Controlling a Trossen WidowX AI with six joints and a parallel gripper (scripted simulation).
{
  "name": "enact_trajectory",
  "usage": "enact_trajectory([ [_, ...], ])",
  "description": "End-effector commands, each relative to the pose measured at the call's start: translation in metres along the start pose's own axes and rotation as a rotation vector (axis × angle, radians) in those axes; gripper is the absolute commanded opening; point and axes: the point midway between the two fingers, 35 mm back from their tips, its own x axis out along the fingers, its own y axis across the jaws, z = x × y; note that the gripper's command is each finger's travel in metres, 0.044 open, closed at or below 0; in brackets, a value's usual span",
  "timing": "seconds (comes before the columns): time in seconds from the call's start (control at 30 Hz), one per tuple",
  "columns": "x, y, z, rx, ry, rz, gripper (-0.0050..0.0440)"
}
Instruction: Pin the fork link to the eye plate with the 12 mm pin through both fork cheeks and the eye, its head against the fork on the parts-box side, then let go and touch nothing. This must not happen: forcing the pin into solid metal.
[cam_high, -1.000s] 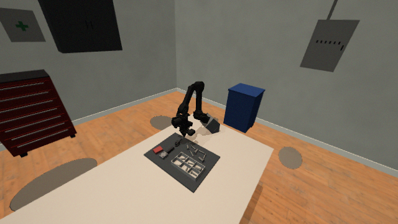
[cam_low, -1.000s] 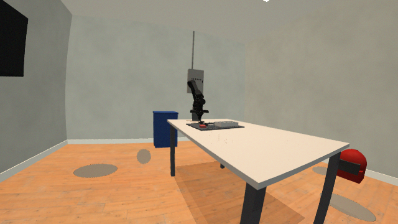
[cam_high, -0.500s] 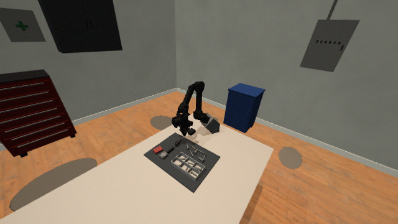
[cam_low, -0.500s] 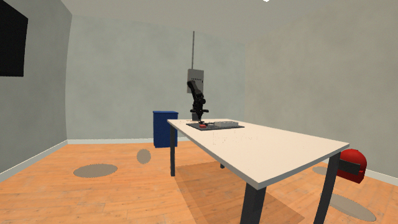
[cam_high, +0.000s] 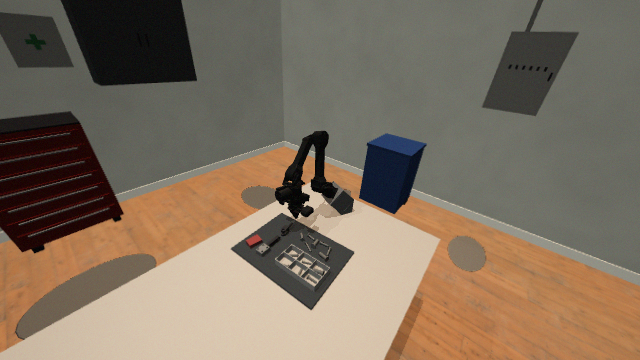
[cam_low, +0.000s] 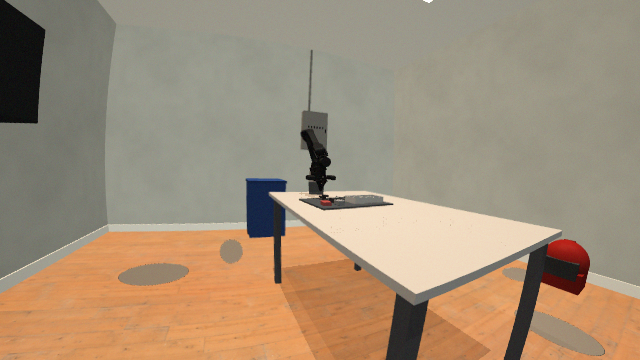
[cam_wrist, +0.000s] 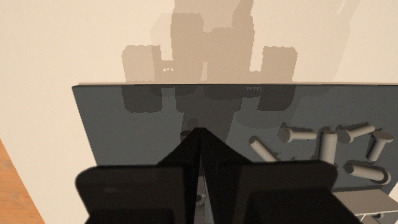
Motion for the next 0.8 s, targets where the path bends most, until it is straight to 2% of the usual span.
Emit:
enact_trajectory([
  [0.0, -0.001, 0.001, -0.003, -0.056, 0.005, -0.001, 0.0000],
  [0.1, -0.001, 0.001, -0.005, -0.306, 0.005, -0.001, 0.0000],
  [0.5, -0.003, 0.007, -0.017, -1.016, 0.007, 0.001, 0.0000],
  [0.57, -0.003, 0.007, -0.017, -1.016, 0.007, 0.001, 0.0000],
  [0.77, -0.004, 0.010, -0.025, -1.427, 0.007, 0.004, 0.0000],
])
